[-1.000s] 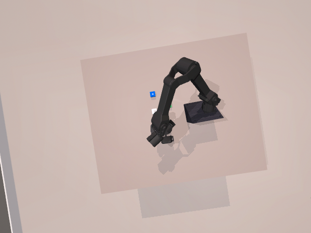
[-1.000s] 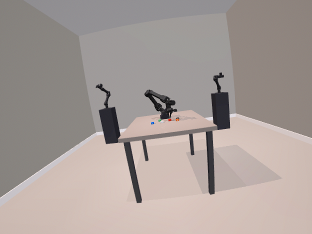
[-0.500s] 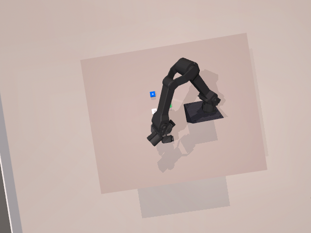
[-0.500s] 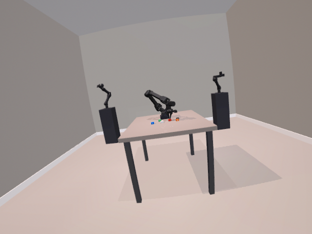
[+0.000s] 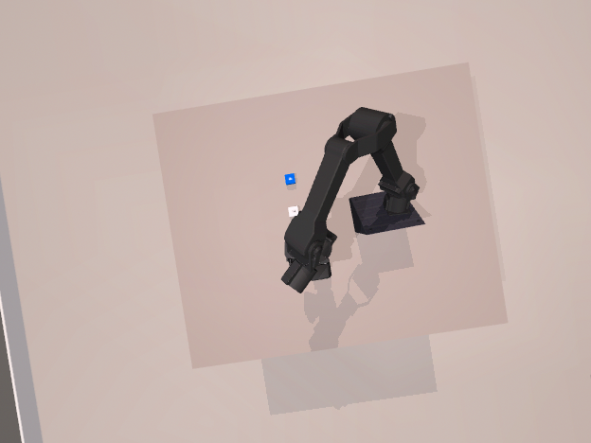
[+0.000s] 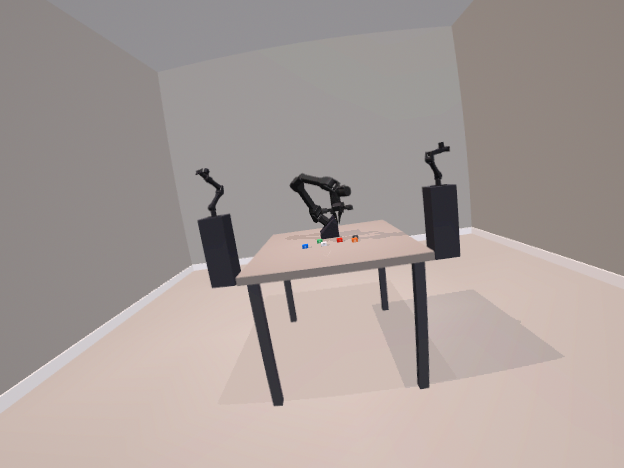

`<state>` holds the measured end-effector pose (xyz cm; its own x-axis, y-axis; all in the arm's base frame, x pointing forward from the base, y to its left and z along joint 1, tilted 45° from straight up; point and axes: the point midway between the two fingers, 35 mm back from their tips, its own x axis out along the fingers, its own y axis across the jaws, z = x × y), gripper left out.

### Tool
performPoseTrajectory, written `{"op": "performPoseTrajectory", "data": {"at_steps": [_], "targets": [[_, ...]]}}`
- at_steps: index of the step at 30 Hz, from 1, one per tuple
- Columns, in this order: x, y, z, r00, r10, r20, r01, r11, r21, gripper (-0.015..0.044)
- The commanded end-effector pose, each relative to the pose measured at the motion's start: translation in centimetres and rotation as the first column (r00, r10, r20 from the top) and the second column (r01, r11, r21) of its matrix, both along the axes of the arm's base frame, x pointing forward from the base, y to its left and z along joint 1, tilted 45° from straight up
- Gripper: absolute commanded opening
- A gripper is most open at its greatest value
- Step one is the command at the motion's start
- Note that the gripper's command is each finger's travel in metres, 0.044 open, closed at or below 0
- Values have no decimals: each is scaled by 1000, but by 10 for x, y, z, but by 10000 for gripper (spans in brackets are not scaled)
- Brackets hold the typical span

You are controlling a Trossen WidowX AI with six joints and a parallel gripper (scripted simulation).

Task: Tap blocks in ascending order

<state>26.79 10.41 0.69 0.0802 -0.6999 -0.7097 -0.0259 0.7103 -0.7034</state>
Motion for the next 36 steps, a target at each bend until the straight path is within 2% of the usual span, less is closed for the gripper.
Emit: {"op": "performPoseTrajectory", "data": {"at_steps": [1,6,13,18,21,27,32,36], "targets": [[-3,10,13,1000,-13,0,13,1000,1,20],[8,-4,28,998,-55,39,53,998,34,20],[44,-73,102,998,-41,37,39,998,42,20],[47,-128,156,1000,-18,12,17,1000,6,20],[44,-144,171,1000,-14,3,14,1000,-8,20],[45,-147,170,1000,-13,2,13,1000,-8,20],[50,-195,123,1000,-13,4,13,1000,-10,20],[50,-203,116,1000,-13,4,13,1000,-12,20]]}}
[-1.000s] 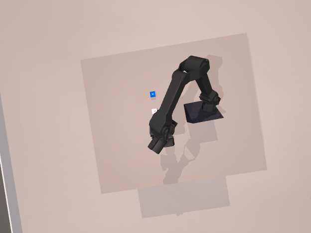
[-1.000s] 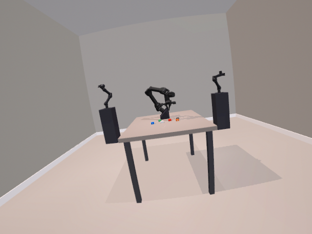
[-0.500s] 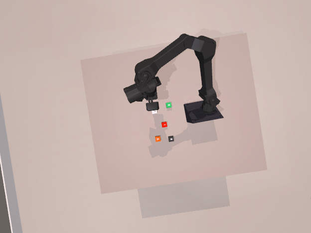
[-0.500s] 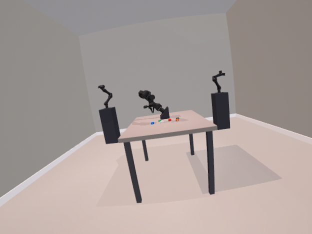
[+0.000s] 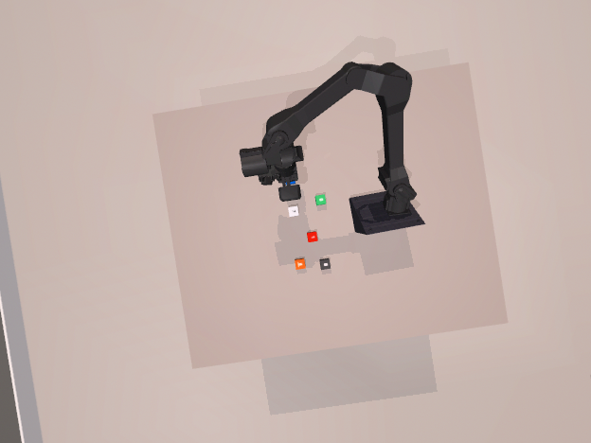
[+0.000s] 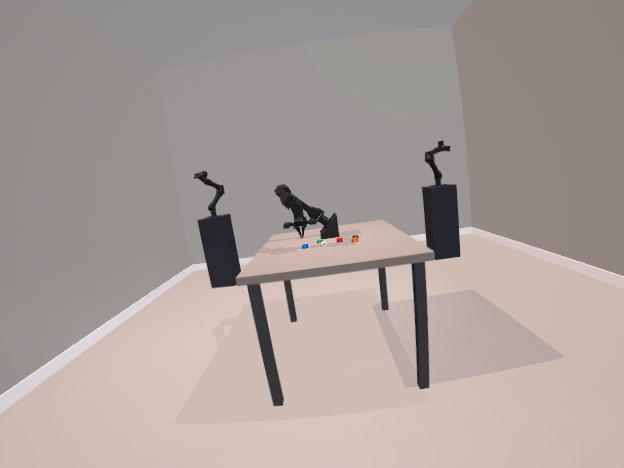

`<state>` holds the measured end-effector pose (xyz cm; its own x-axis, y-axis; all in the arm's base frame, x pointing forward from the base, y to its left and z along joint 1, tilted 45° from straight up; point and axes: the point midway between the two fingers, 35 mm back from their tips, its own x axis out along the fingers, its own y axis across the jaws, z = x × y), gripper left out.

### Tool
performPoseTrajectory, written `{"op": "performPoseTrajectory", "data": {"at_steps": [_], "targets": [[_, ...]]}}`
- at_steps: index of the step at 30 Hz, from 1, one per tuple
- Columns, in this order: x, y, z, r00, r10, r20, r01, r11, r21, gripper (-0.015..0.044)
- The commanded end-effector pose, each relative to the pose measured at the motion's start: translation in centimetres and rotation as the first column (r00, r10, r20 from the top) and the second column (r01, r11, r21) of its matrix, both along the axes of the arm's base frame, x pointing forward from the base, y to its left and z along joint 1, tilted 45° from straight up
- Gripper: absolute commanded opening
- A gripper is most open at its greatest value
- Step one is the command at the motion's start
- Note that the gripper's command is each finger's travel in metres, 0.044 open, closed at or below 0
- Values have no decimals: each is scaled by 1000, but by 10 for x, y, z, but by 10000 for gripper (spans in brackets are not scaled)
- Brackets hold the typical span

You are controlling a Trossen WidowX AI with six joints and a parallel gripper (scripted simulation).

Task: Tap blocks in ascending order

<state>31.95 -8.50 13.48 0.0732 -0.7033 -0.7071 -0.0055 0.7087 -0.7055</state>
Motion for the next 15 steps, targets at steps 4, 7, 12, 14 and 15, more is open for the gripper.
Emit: {"op": "performPoseTrajectory", "data": {"at_steps": [4,7,12,14,15], "targets": [[-2,-14,-12,1000,6,-5,-6,1000,-10,20],[-1,-17,-15,1000,6,-5,-6,1000,-10,20],[-1,-23,-21,1000,6,-5,-6,1000,-10,20],[0,-25,-23,1000,6,-5,-6,1000,-10,20],[0,-26,-24,1000,6,-5,-6,1000,-10,20]]}}
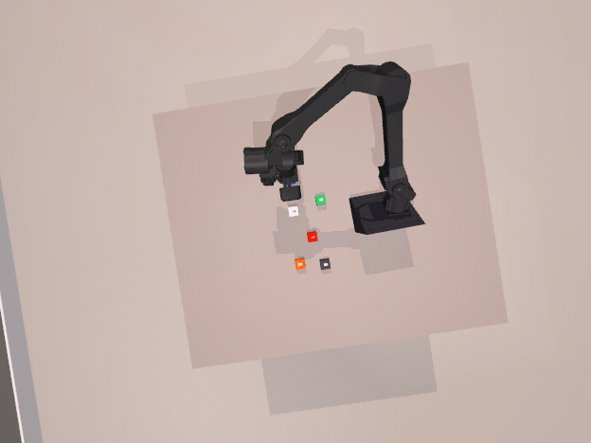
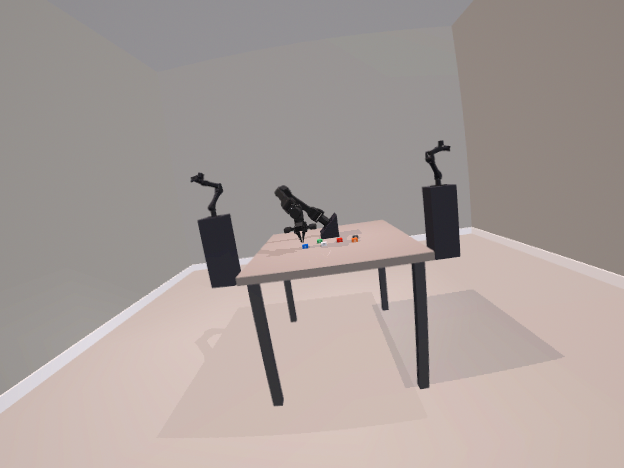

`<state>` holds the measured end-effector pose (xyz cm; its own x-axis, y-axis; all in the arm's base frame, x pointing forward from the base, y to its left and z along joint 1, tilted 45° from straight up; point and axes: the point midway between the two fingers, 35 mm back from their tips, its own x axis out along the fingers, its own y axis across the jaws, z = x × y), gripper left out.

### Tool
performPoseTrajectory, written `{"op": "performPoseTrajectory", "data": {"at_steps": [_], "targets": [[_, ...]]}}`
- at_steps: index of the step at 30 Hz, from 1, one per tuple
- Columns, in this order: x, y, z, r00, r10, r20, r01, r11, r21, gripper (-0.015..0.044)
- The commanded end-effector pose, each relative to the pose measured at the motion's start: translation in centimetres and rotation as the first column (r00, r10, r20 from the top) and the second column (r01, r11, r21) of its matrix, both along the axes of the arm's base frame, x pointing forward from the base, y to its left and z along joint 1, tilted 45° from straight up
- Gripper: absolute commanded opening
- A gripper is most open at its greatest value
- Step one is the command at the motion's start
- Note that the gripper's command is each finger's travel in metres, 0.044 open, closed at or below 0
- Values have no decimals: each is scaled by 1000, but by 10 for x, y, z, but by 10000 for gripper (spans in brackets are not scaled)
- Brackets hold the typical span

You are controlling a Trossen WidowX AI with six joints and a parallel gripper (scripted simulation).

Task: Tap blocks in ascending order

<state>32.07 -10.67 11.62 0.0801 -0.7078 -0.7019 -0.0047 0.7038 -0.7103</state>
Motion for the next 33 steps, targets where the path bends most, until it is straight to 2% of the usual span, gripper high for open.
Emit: {"op": "performPoseTrajectory", "data": {"at_steps": [1,14,18,23,29,33], "targets": [[-1,-6,-7,1000,2,-11,-2,1000,-3,20],[-1,-13,-14,1000,2,-11,-2,1000,-4,20],[-3,7,6,1000,2,-10,-2,1000,-3,20],[-3,10,9,1000,2,-11,-2,1000,-2,20],[-8,64,61,1000,2,-13,-2,1000,1,20],[-9,66,63,1000,2,-13,-2,1000,1,20]]}}
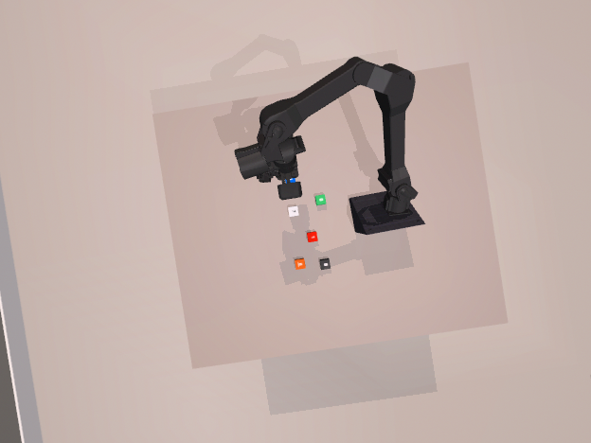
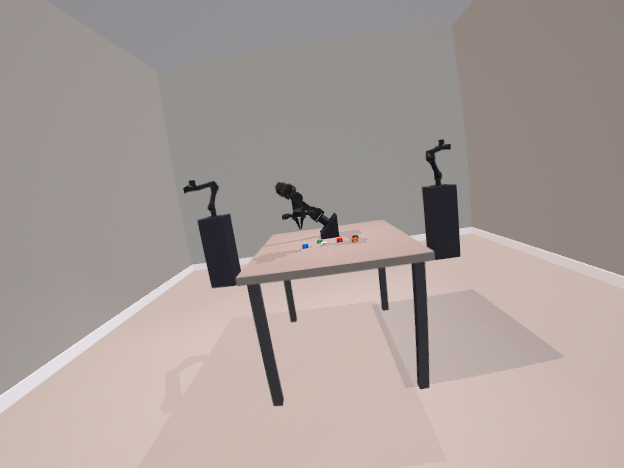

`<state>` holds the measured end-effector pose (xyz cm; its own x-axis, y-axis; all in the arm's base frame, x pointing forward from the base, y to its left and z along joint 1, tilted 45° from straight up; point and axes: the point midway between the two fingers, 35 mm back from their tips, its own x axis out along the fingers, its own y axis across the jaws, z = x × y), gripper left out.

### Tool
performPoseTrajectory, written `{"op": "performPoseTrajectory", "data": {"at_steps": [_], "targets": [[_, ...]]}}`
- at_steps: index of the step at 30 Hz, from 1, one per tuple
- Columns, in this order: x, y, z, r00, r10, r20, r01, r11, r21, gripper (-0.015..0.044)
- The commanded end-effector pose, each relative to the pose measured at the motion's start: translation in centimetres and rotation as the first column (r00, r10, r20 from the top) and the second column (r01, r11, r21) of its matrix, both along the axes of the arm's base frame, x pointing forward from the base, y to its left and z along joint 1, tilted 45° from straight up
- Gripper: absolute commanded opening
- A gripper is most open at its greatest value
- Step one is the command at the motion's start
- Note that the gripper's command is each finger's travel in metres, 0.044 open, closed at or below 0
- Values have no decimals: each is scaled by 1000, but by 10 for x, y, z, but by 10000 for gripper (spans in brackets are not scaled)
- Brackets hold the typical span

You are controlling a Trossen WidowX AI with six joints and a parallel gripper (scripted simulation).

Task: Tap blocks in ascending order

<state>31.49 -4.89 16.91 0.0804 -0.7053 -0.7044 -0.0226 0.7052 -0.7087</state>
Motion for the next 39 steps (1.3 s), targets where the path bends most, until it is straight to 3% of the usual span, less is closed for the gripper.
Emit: {"op": "performPoseTrajectory", "data": {"at_steps": [1,4,12,23,32,39], "targets": [[-3,8,10,1000,-11,0,11,1000,-2,20],[2,16,3,1000,-9,0,9,1000,4,20],[34,115,-82,1000,-1,-3,1,999,37,20],[6,224,-202,1000,-11,2,11,1000,14,20],[5,224,-206,1000,-11,2,11,1000,13,20],[11,169,-261,1000,-11,3,11,1000,10,20]]}}
